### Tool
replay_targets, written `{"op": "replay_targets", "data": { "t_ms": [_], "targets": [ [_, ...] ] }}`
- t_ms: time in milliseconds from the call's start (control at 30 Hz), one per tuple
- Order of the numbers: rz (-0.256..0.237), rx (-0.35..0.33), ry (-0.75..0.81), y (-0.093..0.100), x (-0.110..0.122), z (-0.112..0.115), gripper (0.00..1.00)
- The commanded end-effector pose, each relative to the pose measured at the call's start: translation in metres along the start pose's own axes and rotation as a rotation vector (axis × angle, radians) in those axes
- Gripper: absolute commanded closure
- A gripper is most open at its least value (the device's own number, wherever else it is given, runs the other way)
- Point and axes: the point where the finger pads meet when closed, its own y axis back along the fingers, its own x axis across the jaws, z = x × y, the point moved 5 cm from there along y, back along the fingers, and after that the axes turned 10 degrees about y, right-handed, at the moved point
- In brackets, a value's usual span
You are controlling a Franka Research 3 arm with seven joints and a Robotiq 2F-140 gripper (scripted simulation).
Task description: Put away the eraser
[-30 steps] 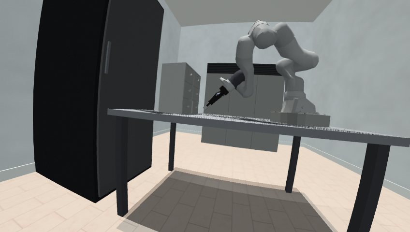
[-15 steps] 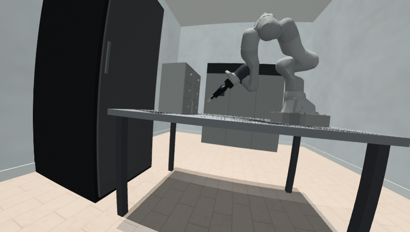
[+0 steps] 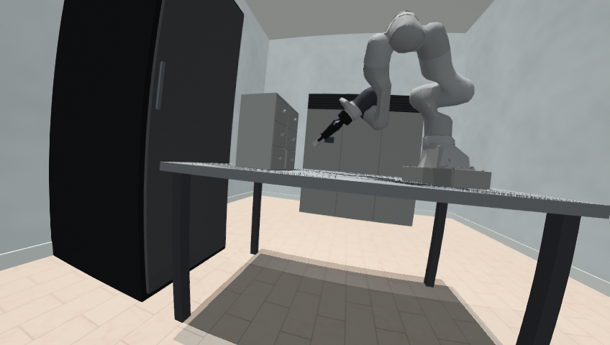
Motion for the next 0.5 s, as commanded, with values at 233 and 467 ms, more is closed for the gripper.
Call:
{"op": "replay_targets", "data": {
  "t_ms": [233, 467],
  "targets": [
    [-0.008, -0.005, 0.002, 0.0002, -0.002, -0.0005, 1.0],
    [-0.02, -0.003, 0.001, -0.0001, -0.0046, -0.0032, 1.0]
  ]
}}
